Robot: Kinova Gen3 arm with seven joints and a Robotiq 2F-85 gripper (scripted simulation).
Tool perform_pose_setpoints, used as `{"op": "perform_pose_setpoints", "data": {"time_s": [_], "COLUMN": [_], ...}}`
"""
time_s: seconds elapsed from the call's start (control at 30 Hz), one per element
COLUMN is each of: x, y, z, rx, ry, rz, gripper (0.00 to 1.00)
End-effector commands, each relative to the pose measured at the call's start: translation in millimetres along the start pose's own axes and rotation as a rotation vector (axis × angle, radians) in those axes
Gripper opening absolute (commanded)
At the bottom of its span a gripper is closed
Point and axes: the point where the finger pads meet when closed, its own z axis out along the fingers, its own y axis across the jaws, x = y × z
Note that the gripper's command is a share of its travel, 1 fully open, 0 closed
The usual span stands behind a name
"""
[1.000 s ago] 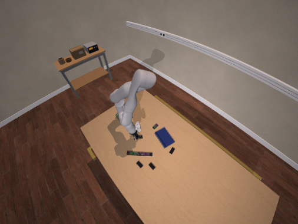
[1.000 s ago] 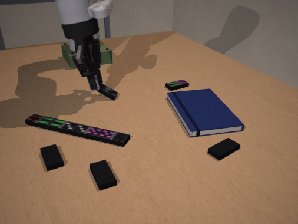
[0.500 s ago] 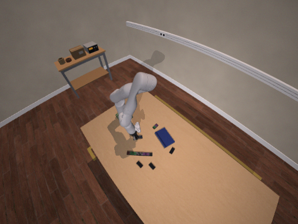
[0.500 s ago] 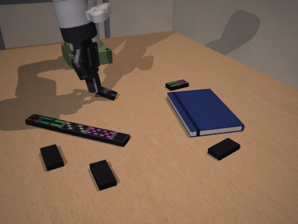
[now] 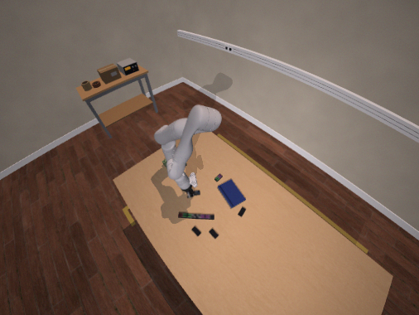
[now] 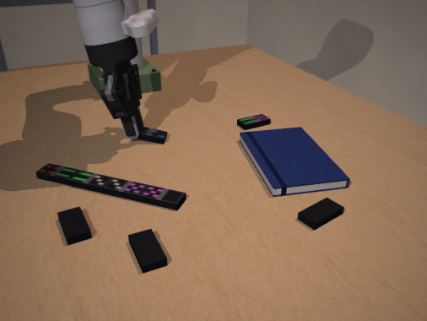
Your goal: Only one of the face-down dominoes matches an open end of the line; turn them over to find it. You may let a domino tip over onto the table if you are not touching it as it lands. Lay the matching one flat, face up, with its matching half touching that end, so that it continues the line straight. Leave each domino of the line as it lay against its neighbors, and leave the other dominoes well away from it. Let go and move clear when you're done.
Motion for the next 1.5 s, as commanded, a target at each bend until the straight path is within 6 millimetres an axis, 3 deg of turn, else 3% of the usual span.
{"op": "perform_pose_setpoints", "data": {"time_s": [0.0,1.47], "x": [-0.5,-3.6], "y": [-0.1,-0.1], "z": [1.2,8.7], "rx": [0.000,0.000], "ry": [0.000,0.000], "rz": [0.000,0.000], "gripper": [0.35,0.35]}}
